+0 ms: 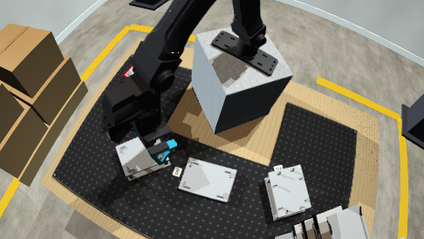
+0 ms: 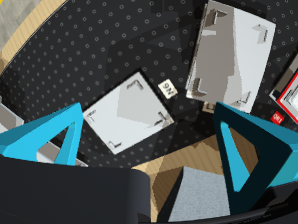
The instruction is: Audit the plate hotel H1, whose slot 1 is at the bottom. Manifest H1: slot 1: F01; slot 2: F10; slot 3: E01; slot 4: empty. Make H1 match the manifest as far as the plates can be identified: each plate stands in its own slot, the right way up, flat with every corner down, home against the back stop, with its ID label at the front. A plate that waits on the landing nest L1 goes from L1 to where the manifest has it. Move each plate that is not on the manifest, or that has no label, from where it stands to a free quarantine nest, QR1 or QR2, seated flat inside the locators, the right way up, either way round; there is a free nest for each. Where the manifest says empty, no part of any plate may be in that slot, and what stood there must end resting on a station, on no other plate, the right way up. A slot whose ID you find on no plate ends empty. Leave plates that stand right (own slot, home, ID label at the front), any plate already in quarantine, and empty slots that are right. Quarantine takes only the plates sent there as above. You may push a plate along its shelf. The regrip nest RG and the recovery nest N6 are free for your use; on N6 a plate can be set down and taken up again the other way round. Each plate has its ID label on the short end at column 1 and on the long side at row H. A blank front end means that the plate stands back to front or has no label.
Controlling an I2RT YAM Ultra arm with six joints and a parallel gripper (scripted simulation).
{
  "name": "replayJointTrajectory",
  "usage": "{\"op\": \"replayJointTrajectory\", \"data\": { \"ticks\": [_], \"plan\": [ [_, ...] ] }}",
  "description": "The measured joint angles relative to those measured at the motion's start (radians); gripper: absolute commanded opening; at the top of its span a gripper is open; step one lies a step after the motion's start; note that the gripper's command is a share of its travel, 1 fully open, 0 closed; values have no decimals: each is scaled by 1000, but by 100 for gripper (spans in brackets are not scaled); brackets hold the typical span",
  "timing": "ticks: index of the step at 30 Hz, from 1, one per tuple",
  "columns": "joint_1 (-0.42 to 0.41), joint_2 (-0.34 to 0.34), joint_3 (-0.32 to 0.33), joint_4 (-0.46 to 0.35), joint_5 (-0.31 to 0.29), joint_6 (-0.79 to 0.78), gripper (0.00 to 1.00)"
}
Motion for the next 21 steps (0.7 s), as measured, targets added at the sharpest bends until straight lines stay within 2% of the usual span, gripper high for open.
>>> {"op": "replayJointTrajectory", "data": {
  "ticks": [21],
  "plan": [
    [123, -72, -134, 231, -41, -95, 100]
  ]
}}
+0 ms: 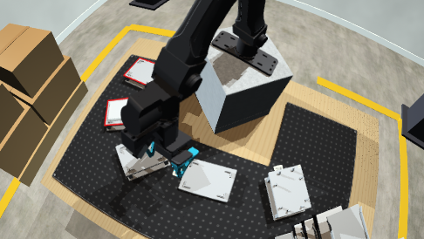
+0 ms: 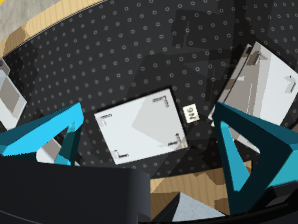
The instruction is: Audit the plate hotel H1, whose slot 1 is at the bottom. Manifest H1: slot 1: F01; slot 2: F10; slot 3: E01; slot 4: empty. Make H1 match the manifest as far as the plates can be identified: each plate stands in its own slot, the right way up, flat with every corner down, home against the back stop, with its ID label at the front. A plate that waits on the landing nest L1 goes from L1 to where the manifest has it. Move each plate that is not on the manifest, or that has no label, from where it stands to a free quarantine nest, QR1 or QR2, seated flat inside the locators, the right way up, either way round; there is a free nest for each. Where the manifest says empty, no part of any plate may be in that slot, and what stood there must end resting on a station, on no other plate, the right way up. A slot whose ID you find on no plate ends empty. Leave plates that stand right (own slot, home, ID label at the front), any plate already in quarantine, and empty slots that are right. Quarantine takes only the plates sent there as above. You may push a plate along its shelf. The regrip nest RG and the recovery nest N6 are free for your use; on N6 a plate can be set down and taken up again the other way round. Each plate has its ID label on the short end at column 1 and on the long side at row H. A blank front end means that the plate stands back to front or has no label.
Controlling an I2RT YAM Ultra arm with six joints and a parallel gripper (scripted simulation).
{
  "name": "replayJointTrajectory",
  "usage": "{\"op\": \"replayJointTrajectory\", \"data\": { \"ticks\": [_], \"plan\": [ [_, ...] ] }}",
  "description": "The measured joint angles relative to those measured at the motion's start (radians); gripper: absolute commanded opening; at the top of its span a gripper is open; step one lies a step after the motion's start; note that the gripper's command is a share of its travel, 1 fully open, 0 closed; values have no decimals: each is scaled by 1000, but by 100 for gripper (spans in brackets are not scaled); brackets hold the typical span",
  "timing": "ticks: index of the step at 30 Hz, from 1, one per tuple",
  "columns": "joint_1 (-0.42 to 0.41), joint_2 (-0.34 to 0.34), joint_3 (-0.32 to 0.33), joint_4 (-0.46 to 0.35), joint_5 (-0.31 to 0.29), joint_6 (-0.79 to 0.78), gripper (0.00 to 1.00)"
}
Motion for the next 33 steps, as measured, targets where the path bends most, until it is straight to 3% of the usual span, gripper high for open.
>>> {"op": "replayJointTrajectory", "data": {
  "ticks": [6, 33],
  "plan": [
    [34, -10, -35, 65, -18, -38, 100],
    [-43, 22, -120, 289, -206, -385, 100]
  ]
}}
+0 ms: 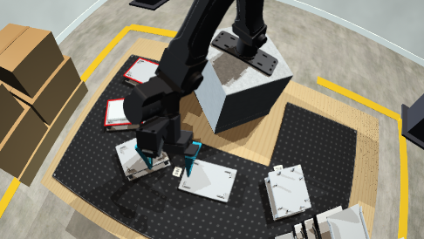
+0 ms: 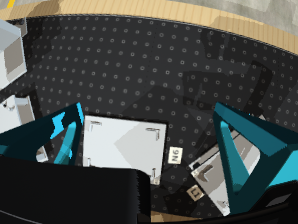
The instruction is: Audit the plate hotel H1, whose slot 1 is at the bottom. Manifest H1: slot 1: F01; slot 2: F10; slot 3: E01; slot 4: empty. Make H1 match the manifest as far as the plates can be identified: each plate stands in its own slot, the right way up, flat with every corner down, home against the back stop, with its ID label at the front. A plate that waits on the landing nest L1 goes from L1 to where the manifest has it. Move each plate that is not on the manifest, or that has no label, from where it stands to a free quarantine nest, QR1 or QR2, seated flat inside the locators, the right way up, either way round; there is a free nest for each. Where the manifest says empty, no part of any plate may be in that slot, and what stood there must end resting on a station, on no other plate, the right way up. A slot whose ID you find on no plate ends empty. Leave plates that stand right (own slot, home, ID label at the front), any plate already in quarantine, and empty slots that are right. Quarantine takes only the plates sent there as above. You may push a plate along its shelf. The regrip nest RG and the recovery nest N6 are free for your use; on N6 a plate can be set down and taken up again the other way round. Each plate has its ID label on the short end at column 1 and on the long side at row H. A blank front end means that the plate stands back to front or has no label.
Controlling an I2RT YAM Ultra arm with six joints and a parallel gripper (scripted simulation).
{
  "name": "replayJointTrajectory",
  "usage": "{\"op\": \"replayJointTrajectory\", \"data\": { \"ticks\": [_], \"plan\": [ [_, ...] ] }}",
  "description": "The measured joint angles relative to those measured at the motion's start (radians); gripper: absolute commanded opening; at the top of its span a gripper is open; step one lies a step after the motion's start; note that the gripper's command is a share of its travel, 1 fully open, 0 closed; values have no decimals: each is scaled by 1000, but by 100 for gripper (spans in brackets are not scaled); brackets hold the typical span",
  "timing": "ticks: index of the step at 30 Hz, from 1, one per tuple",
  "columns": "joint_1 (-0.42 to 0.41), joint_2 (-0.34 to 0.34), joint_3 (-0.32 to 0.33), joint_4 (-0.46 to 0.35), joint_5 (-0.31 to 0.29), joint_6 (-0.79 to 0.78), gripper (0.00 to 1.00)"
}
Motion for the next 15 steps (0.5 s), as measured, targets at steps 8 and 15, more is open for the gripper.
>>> {"op": "replayJointTrajectory", "data": {
  "ticks": [8, 15],
  "plan": [
    [-28, 29, -7, 43, -70, -116, 100],
    [-52, 52, -7, 69, -132, -222, 100]
  ]
}}
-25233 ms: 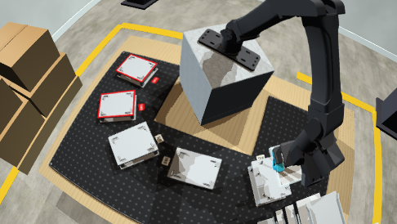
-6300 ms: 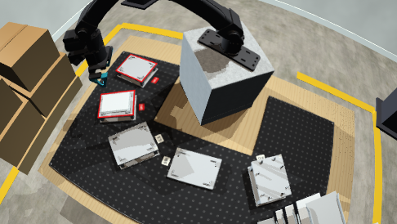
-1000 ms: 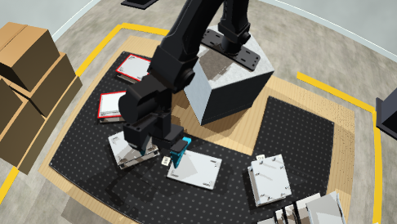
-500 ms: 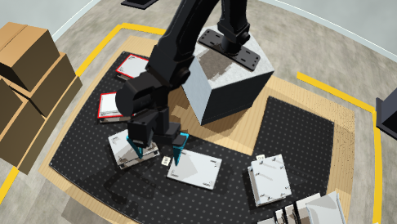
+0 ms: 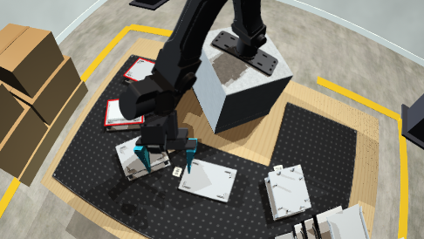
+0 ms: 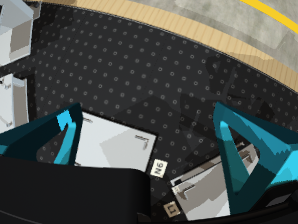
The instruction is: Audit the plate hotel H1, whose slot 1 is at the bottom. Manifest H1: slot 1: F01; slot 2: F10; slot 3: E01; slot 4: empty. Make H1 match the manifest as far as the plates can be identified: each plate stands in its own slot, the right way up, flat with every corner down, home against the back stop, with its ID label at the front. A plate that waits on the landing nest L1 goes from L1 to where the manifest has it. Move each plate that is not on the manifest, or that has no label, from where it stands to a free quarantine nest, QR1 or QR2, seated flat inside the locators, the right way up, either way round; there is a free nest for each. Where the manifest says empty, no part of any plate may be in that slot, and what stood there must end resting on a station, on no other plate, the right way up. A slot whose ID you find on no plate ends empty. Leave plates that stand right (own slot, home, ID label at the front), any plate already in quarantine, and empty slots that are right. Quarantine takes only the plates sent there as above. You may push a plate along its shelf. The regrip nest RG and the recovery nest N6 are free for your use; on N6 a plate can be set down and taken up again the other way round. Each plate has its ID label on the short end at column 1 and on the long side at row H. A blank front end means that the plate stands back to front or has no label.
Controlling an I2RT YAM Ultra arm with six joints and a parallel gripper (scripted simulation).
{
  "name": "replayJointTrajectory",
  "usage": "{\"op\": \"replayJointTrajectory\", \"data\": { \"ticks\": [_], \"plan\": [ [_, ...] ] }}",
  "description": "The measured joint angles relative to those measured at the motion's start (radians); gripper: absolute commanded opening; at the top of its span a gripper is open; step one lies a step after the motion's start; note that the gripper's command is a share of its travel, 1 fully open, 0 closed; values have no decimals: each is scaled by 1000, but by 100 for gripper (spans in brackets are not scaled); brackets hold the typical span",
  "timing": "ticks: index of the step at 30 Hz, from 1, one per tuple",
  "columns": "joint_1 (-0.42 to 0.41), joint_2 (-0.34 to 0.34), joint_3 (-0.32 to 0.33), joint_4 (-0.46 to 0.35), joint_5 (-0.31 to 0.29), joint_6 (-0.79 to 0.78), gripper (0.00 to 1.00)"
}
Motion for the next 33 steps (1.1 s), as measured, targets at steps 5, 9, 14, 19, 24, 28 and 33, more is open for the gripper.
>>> {"op": "replayJointTrajectory", "data": {
  "ticks": [5, 9, 14, 19, 24, 28, 33],
  "plan": [
    [-11, 19, 6, 16, -42, -68, 100],
    [-24, 33, 8, 23, -72, -124, 100],
    [3, 11, -32, 56, -76, -130, 100],
    [40, -8, -61, 88, -65, -109, 100],
    [84, -36, -103, 129, -39, -71, 100],
    [128, -57, -134, 163, -15, -35, 100],
    [180, -82, -167, 203, 17, 12, 100]
  ]
}}
